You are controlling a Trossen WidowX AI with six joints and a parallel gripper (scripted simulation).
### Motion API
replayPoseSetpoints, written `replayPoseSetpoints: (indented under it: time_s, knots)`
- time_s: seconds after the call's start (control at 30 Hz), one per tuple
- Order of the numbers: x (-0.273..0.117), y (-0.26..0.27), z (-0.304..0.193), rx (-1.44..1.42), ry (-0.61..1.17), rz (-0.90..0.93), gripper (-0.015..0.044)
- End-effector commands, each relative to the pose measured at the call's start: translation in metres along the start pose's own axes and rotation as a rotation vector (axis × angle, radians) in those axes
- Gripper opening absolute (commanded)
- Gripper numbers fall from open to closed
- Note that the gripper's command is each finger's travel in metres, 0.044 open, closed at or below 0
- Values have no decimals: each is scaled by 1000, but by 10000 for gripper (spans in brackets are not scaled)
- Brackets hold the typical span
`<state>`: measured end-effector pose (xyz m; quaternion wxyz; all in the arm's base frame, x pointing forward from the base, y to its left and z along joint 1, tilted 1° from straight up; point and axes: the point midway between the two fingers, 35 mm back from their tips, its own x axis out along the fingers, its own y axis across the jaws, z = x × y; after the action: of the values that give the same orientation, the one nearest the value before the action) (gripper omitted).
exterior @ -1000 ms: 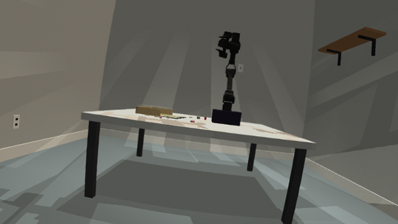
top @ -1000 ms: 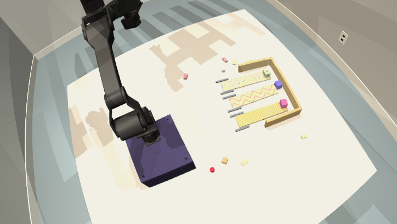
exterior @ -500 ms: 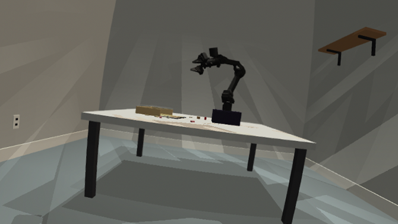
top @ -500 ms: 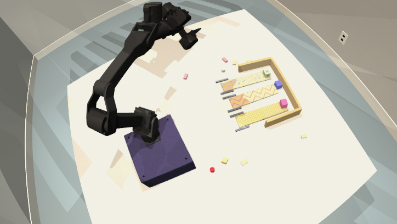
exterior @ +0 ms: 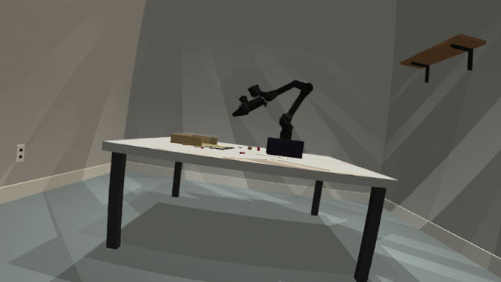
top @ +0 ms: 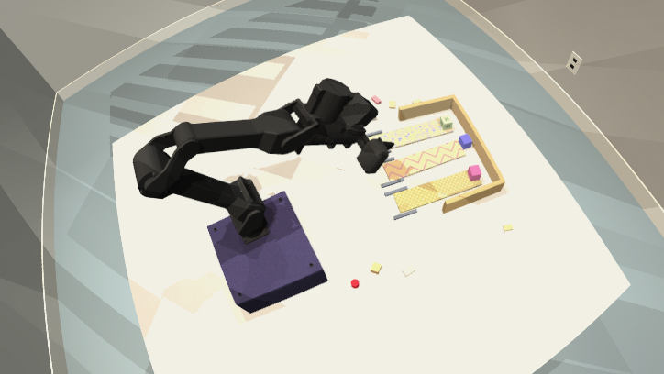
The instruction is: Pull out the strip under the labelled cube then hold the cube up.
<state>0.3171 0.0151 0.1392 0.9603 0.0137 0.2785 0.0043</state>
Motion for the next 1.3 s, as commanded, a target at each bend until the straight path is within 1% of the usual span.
replayPoseSetpoints:
  time_s: [0.0,0.53,0.63,0.83,1.03,1.27]
  knots:
    - [2,-9,-9,-36,6,-1,400]
    - [2,-9,-9,-36,6,-1,400]
    - [11,-3,-6,-15,67,11,321]
    - [49,24,-1,60,316,36,164]
    - [85,55,-9,117,565,18,6]
    - [122,92,-36,155,847,-61,0]
